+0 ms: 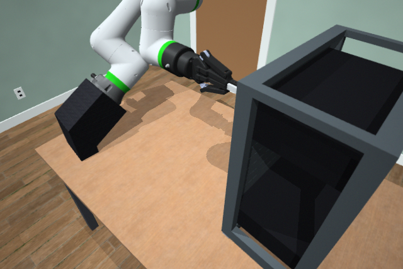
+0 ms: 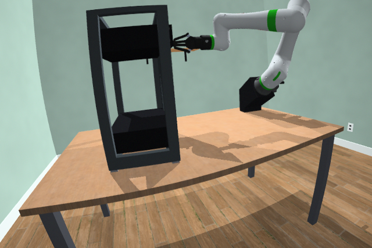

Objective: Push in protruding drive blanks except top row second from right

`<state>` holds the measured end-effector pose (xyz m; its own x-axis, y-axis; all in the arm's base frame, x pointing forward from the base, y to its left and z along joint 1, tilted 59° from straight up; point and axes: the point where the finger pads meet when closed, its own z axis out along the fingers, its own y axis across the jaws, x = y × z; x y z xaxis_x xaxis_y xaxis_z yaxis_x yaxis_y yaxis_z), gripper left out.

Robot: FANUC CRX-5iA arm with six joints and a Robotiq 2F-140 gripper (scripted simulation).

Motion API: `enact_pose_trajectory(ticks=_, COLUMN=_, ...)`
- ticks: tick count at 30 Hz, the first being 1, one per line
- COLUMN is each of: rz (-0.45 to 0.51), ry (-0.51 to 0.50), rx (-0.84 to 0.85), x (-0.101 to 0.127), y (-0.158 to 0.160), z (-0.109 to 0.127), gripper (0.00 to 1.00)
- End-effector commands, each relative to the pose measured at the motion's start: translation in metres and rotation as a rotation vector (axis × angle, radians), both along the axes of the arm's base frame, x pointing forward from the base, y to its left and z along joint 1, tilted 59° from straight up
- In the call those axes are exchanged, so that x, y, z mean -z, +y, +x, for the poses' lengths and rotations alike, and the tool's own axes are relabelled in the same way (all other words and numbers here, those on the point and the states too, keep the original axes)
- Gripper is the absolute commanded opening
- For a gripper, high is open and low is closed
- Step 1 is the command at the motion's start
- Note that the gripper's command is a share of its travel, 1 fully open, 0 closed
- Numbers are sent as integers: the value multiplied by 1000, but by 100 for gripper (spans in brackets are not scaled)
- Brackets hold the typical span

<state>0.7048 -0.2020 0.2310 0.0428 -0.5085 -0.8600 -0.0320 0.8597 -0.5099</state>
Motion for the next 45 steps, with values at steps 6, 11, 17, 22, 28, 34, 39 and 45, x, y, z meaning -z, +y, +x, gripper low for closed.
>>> enact_pose_trajectory(ticks=6, rz=1, ry=0, rx=0, x=0, y=0, z=1, gripper=0)
enact_pose_trajectory(ticks=11, rz=1, ry=0, rx=0, x=0, y=0, z=1, gripper=0)
enact_pose_trajectory(ticks=17, rz=1, ry=0, rx=0, x=0, y=0, z=1, gripper=0)
enact_pose_trajectory(ticks=22, rz=1, ry=0, rx=0, x=0, y=0, z=1, gripper=0)
enact_pose_trajectory(ticks=28, rz=1, ry=0, rx=0, x=0, y=0, z=1, gripper=0)
enact_pose_trajectory(ticks=34, rz=1, ry=0, rx=0, x=0, y=0, z=-14, gripper=0)
enact_pose_trajectory(ticks=39, rz=1, ry=0, rx=0, x=1, y=-2, z=-44, gripper=0)
enact_pose_trajectory(ticks=45, rz=1, ry=0, rx=0, x=2, y=-3, z=-66, gripper=0)
